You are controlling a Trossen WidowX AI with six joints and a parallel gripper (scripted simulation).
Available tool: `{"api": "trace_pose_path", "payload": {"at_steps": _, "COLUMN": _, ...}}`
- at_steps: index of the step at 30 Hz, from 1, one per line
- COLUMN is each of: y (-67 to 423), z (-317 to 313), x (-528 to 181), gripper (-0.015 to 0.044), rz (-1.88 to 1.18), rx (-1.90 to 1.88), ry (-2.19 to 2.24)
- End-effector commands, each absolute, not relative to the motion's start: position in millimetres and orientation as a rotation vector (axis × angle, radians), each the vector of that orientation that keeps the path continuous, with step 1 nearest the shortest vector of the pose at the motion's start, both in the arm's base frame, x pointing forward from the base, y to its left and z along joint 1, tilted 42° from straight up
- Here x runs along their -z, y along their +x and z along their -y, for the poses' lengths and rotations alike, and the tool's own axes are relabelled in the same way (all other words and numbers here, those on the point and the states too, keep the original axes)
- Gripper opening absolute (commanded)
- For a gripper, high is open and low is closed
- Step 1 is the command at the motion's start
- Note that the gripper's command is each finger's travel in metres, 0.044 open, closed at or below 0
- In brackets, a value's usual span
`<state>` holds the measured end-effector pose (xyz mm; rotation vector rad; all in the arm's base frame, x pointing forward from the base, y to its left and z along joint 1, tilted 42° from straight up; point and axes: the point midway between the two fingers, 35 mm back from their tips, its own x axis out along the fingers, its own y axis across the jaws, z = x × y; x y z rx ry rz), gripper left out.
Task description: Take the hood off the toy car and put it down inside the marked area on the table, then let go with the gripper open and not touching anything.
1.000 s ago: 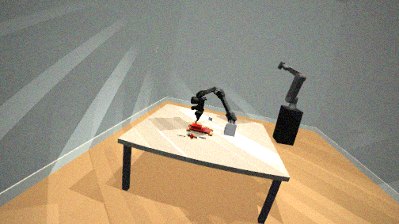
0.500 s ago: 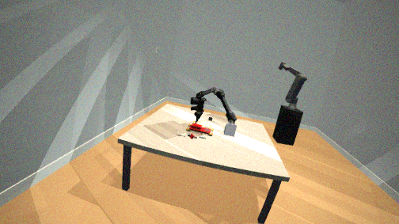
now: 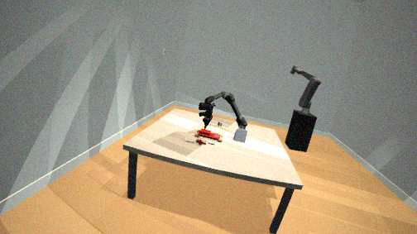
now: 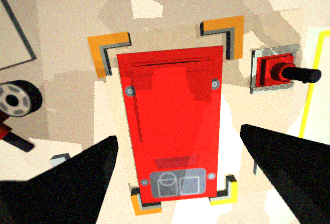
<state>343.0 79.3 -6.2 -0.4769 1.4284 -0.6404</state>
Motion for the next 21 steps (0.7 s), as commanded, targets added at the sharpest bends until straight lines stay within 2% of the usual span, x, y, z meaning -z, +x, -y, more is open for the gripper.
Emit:
{"api": "trace_pose_path", "payload": {"at_steps": 1, "y": 342.0, "z": -76.3, "x": 8.9, "gripper": 0.044, "rz": -1.431, "rx": 0.642, "ry": -0.485}}
{"api": "trace_pose_path", "payload": {"at_steps": 21, "y": 343.2, "z": -68.3, "x": 17.4, "gripper": 0.044, "rz": -1.431, "rx": 0.642, "ry": -0.486}}
